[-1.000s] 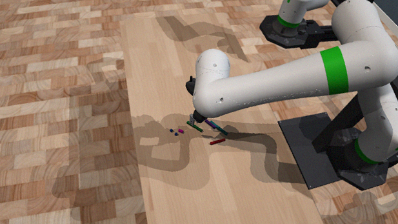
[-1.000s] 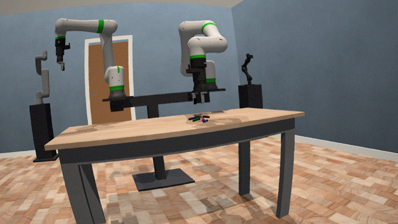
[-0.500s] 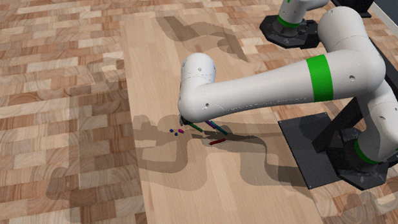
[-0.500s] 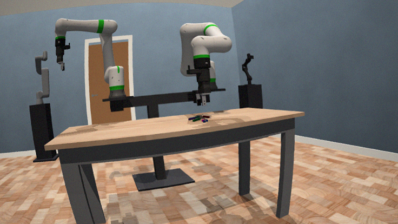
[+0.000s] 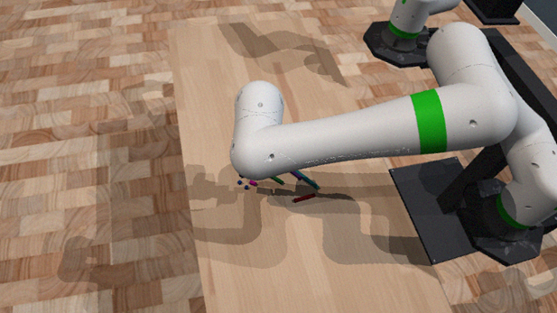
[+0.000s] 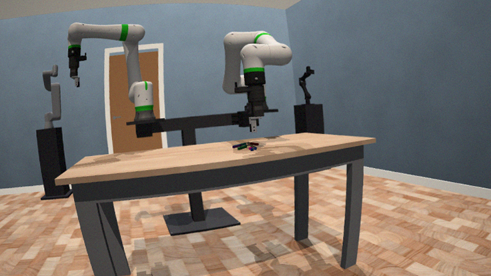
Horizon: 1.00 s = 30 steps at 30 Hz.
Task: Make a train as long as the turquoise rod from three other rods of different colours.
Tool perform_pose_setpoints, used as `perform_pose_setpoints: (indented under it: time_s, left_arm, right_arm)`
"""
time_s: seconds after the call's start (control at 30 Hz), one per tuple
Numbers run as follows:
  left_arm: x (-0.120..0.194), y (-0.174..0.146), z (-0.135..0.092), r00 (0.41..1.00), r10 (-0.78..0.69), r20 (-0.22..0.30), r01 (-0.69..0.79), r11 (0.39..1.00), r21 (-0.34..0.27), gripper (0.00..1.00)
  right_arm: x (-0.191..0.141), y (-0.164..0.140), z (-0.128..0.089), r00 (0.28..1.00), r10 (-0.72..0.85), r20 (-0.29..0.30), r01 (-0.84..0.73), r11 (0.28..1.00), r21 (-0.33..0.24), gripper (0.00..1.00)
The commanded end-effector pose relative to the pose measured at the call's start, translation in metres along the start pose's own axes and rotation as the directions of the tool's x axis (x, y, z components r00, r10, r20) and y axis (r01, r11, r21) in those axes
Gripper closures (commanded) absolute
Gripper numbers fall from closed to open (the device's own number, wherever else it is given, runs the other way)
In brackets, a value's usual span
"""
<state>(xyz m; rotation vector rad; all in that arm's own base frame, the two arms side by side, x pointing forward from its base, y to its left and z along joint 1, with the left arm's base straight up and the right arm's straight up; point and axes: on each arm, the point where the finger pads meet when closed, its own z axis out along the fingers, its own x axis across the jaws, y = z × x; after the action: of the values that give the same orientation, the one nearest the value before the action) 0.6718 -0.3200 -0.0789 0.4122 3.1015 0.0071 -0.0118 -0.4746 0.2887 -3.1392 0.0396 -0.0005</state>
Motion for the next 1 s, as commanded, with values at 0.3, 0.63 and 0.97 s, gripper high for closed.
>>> perform_pose_setpoints:
  time_s: [0.3, 0.63, 0.97]
  left_arm:
    - [-0.0157, 0.0107, 0.0042, 0.973, 0.229, -0.008, -0.229, 0.973, 0.009, 0.46]
    - [-0.0157, 0.0107, 0.0042, 0.973, 0.229, -0.008, -0.229, 0.973, 0.009, 0.46]
    - [-0.0157, 0.0107, 0.0043, 0.973, 0.229, -0.008, -0.229, 0.973, 0.009, 0.46]
  right_arm:
    - [-0.0002, 0.0003, -0.0010, 1.000, 0.000, 0.000, 0.000, 1.000, -0.002, 0.00]
    - [-0.0002, 0.0003, -0.0010, 1.000, 0.000, 0.000, 0.000, 1.000, -0.002, 0.00]
    - [-0.0002, 0.0003, -0.0010, 1.000, 0.000, 0.000, 0.000, 1.000, -0.002, 0.00]
